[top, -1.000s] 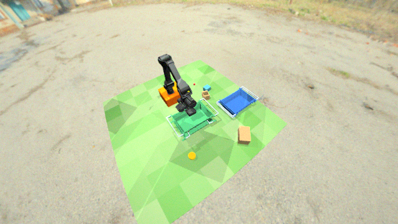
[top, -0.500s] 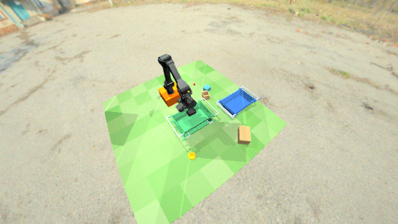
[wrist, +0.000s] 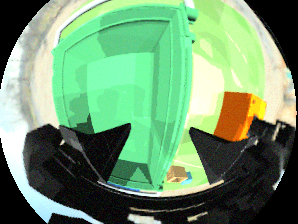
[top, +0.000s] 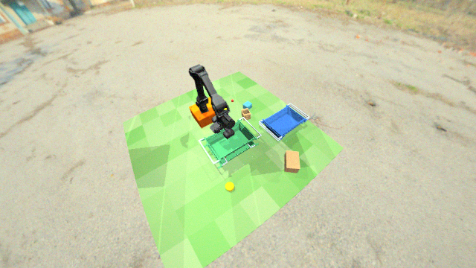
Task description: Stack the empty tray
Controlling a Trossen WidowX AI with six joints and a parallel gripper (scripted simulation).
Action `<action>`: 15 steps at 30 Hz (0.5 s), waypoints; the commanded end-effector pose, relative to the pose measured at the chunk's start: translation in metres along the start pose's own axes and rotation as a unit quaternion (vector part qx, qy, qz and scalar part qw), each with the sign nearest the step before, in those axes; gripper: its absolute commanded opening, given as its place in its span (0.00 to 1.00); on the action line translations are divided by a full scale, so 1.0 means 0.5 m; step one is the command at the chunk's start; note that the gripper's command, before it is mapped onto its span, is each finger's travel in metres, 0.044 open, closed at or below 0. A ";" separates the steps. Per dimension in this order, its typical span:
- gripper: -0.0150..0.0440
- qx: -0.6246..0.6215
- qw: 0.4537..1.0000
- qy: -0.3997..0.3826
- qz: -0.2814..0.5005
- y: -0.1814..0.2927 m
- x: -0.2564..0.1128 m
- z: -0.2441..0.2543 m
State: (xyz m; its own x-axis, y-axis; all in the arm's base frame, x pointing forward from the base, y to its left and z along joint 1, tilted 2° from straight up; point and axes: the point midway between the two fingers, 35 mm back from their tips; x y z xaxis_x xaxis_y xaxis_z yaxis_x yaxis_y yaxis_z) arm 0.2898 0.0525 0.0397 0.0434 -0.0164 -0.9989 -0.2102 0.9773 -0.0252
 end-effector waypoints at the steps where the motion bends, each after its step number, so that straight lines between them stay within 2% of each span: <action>1: 1.00 0.000 1.000 -0.005 0.000 0.000 -0.041 0.009; 12: 1.00 -0.001 1.000 -0.004 0.000 0.000 -0.188 0.004; 15: 1.00 -0.001 1.000 -0.004 0.000 0.000 -0.208 0.000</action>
State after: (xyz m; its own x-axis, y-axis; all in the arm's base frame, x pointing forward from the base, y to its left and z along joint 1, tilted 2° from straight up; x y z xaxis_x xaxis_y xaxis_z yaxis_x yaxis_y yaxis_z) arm 0.2890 0.0545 0.1287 0.0535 -0.0141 -0.9985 -0.2147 0.9764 -0.0253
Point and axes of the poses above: the point midway between the two fingers, 35 mm back from their tips, its own x axis out along the fingers, its own z axis across the jaws, y = z × x, and after that the axes turned 3 degrees about -x, right-handed
